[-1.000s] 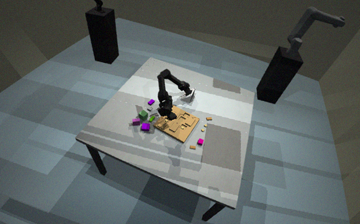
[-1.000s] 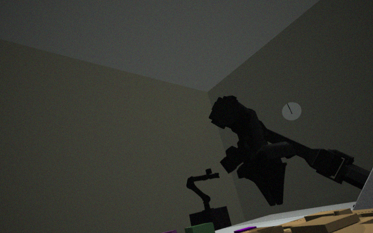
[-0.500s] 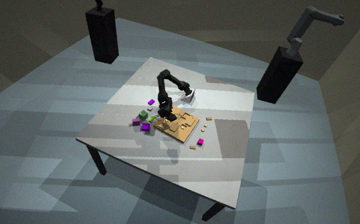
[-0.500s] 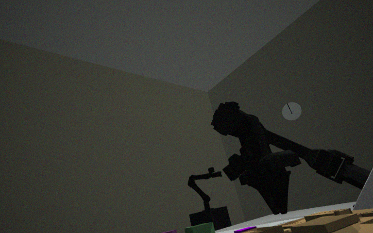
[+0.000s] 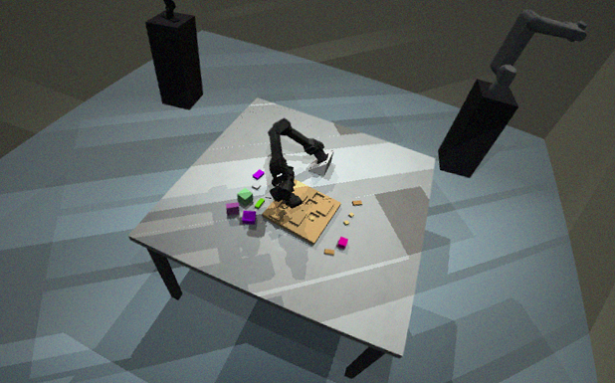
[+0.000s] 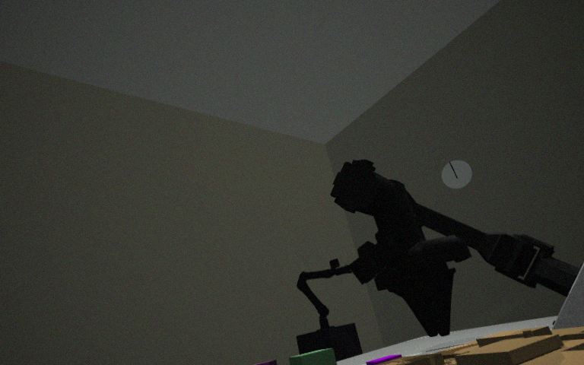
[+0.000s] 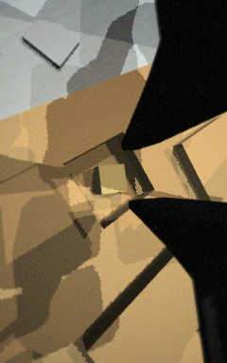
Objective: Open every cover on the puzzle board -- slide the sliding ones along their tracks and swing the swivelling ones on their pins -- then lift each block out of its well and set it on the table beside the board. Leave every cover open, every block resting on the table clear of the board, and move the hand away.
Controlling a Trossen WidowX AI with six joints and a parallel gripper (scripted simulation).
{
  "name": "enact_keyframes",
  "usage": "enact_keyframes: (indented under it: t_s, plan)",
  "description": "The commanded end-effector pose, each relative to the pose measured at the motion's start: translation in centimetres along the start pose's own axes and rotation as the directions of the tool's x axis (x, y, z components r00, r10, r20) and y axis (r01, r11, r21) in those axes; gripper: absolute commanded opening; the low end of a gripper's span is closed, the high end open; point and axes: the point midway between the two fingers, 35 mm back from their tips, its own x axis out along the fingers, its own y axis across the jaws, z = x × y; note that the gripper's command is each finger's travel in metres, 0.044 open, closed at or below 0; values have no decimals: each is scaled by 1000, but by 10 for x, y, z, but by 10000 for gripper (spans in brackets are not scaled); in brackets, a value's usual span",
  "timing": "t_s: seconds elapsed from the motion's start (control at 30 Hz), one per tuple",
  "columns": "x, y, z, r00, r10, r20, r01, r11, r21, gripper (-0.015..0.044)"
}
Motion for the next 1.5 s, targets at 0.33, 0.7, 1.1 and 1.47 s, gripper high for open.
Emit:
enact_keyframes:
  t_s: [0.33,0.7,1.1,1.47]
  plan:
    - [11,-1,1,1000,-2,5,2,1000,-2,144]
    - [21,-1,1,1000,-3,6,3,1000,-2,144]
    - [26,-1,1,1000,-3,6,3,1000,-2,144]
    - [30,-1,2,1000,1,3,-1,1000,3,124]
